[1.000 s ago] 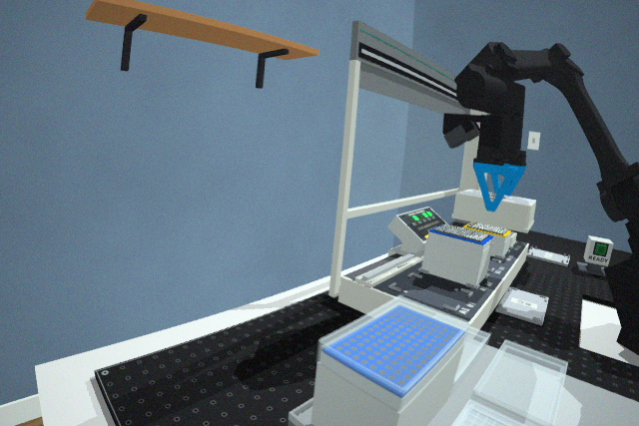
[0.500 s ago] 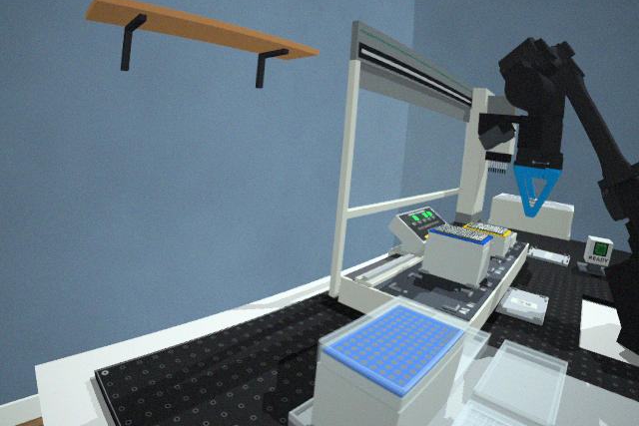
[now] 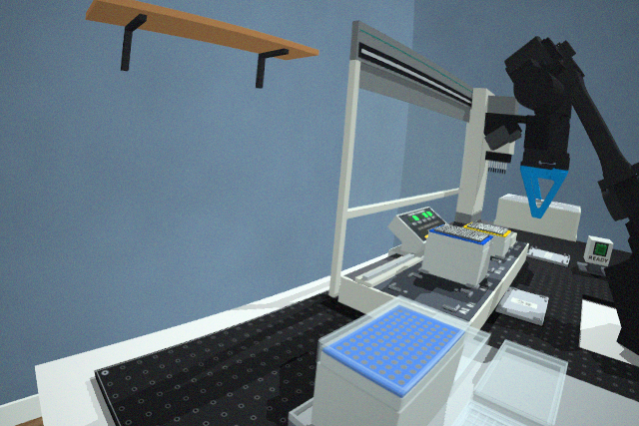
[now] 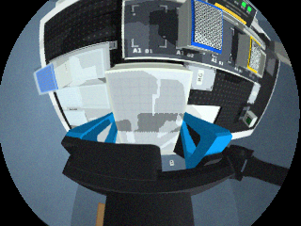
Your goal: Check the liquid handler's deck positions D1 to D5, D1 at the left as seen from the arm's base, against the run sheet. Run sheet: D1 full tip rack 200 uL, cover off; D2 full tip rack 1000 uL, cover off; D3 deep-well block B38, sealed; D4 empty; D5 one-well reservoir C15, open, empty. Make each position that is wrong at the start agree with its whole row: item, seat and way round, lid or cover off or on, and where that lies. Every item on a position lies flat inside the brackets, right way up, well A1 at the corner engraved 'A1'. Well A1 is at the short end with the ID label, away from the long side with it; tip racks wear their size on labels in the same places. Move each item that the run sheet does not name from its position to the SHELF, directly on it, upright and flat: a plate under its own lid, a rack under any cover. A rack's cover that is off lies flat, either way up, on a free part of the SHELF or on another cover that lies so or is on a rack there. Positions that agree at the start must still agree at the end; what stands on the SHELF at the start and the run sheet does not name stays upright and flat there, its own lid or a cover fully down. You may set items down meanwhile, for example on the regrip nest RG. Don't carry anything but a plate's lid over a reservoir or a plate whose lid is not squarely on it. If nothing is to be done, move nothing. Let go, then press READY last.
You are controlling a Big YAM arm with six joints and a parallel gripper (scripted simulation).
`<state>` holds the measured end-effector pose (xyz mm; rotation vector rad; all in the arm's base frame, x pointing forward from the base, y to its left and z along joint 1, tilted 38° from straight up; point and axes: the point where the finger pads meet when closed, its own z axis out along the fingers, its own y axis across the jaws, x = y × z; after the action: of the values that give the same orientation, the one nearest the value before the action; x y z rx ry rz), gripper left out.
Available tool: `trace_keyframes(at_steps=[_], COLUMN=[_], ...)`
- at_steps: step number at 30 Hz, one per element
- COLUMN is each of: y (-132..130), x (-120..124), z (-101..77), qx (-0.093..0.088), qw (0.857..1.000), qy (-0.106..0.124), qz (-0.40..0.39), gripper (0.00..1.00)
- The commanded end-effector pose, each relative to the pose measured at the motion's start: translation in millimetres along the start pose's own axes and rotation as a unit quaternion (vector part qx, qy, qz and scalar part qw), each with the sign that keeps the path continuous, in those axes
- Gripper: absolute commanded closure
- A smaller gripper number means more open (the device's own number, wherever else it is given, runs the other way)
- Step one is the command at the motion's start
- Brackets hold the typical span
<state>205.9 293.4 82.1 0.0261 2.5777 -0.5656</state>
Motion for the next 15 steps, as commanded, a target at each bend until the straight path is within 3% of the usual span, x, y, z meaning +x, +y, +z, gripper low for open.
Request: trace_keyframes(at_steps=[1, 5, 15], y=[9, -19, -58], x=[-8, -7, -5], z=[-13.5, -5.8, -4.7], qx=[-0.018, -0.005, -0.004], qw=[1.000, 1.000, 1.000], qy=[-0.007, -0.003, -0.003], qz=[0.013, -0.023, -0.028], gripper=[1.00, 1.00, 1.00])
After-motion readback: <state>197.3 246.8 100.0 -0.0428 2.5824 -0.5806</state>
